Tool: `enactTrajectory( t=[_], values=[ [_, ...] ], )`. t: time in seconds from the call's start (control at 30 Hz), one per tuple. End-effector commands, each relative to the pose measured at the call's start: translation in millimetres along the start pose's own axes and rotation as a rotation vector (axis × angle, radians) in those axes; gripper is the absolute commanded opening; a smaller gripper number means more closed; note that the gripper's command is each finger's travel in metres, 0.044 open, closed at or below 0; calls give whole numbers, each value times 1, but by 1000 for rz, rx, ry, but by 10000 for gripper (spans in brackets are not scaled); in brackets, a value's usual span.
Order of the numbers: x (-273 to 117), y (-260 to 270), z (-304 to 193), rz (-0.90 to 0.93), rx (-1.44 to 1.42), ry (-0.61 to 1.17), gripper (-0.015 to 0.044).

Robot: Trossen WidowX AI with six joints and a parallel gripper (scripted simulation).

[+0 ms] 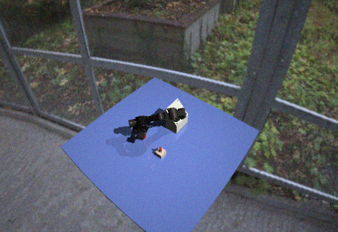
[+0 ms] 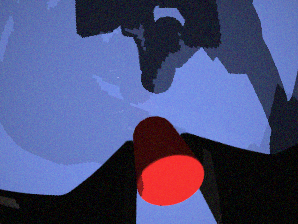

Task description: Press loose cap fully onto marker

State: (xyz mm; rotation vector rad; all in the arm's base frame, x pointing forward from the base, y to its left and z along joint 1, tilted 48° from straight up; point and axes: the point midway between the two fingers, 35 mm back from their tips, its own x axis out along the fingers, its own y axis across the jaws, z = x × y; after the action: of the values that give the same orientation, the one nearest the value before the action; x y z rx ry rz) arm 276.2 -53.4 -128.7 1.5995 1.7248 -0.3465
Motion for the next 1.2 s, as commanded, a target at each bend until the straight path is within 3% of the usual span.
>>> enactTrajectory(
  t=[0.0, 1.17],
  values=[
    [-16, 1, 2, 3, -10, -9, 0],
    [-57, 70, -86, 1, -7, -20, 0]
  ],
)
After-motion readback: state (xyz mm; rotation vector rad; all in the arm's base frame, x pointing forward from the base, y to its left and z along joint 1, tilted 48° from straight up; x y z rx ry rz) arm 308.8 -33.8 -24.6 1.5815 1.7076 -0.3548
